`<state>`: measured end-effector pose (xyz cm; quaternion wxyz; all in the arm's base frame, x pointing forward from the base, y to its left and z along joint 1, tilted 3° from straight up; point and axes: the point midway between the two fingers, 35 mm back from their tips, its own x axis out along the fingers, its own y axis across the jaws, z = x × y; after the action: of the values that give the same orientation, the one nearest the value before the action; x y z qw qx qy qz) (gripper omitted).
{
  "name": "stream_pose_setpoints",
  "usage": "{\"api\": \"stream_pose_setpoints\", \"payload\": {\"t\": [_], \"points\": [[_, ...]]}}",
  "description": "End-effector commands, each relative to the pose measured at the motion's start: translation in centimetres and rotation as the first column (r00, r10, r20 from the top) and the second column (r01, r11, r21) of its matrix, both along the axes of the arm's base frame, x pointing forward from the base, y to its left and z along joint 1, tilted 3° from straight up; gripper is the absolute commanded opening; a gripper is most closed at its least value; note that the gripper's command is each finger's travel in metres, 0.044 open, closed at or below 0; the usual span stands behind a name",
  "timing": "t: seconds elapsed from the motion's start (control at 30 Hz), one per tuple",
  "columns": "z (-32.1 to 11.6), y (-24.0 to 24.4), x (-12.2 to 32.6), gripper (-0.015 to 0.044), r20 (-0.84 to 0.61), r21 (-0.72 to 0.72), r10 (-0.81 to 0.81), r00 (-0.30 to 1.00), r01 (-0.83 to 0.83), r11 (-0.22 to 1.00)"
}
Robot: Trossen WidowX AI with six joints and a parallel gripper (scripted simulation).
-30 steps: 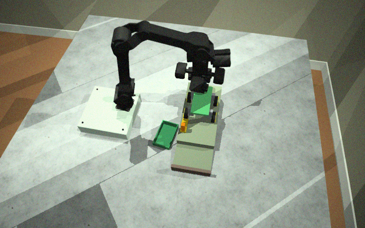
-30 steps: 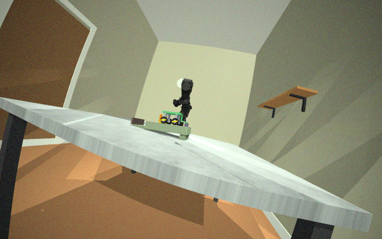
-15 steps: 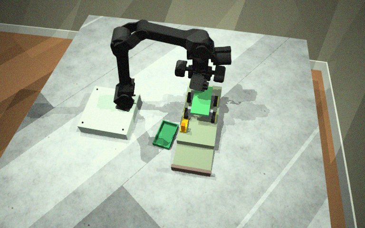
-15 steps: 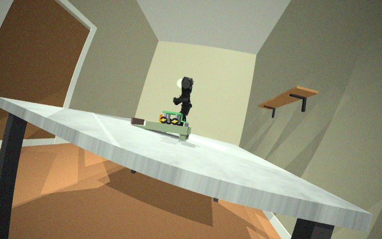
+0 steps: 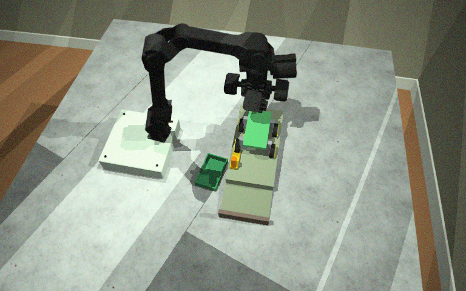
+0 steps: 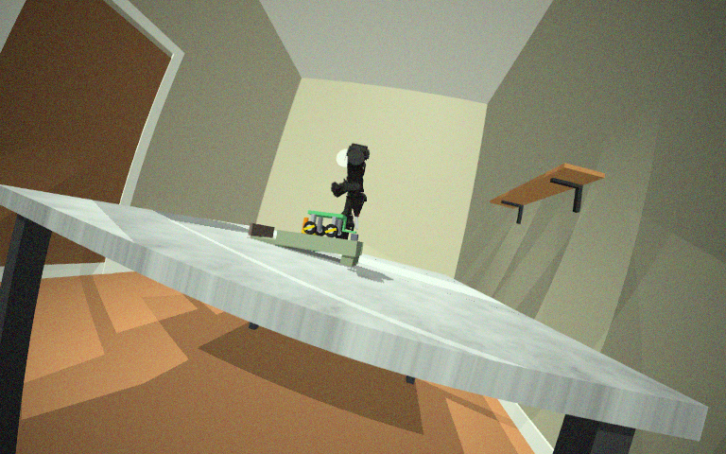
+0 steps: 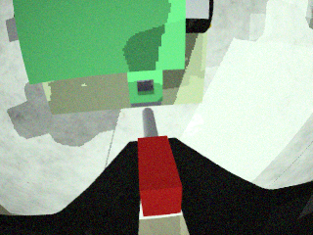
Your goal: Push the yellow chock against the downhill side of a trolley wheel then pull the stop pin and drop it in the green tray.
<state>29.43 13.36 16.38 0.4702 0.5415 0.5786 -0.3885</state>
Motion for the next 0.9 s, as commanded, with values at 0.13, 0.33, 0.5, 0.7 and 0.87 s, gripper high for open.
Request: {"api": "stream_pose_setpoints", "payload": {"t": [0.13,0.33,0.5,0.7,0.87], "points": [[0.3,1.5,-0.2,0.0,-0.002,0.005,-0.002,1.0,0.002,1.0],[0.5,2.6,-0.3,0.0,-0.002,0.006,-0.002,1.0,0.002,1.0],[0.4,2.6,-1.1,0.0,-0.003,0.006,-0.002,1.0,0.002,1.0],[0.2,2.4,-3.2,0.0,-0.005,0.006,-0.002,1.0,0.002,1.0],[0.0,2.2,-5.0,0.0,-0.007,0.006,-0.002,1.0,0.002,1.0]]}}
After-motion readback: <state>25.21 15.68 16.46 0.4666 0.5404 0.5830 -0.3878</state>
